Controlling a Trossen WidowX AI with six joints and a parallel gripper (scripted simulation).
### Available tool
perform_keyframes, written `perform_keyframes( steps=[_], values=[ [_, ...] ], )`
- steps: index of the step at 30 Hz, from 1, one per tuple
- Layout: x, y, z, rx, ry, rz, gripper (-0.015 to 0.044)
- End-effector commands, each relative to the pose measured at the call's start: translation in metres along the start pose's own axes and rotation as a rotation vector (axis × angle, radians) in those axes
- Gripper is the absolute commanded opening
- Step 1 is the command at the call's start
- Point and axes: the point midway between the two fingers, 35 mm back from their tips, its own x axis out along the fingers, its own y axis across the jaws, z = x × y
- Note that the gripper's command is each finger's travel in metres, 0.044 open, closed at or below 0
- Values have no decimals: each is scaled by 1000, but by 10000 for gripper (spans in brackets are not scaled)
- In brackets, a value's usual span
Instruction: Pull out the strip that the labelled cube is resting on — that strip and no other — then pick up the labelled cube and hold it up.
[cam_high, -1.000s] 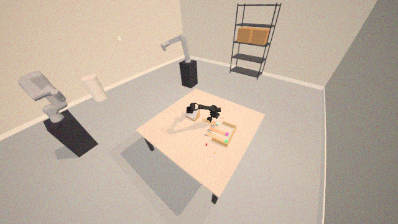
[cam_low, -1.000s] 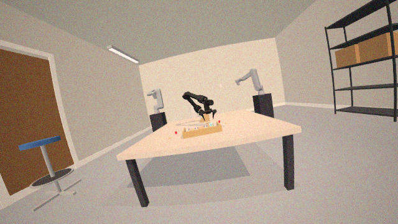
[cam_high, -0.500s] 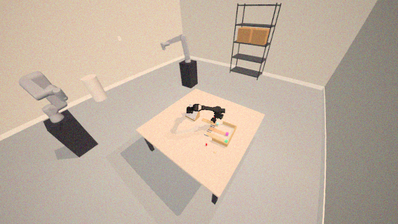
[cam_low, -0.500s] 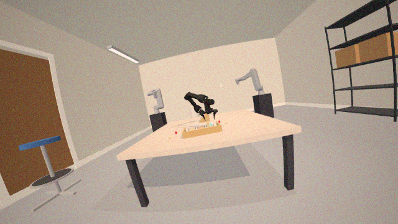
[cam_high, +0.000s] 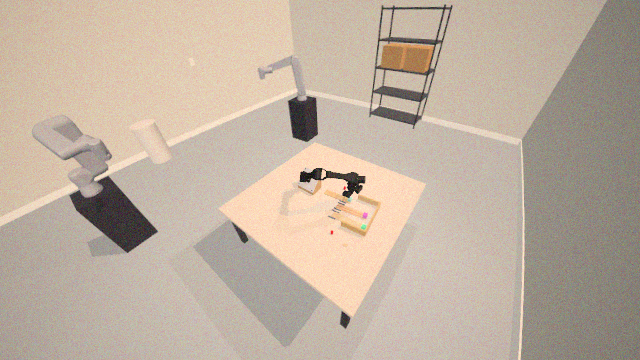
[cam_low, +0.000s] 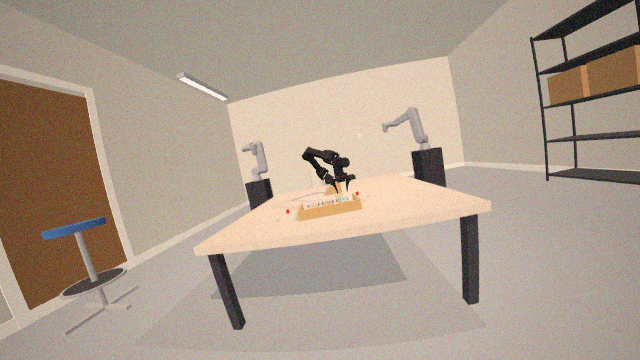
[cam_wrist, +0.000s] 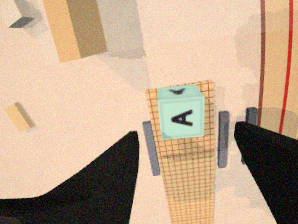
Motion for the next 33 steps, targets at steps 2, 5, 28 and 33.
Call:
perform_keyframes(
  steps=[2,5,28,33],
  values=[
    [8,0,0,-5,-1,-3,250],
    [13,0,0,-5,-1,-3,250],
    [46,-1,-1,-4,-1,-5,250],
    [44,-1,0,2,0,-2,138]
  ],
)
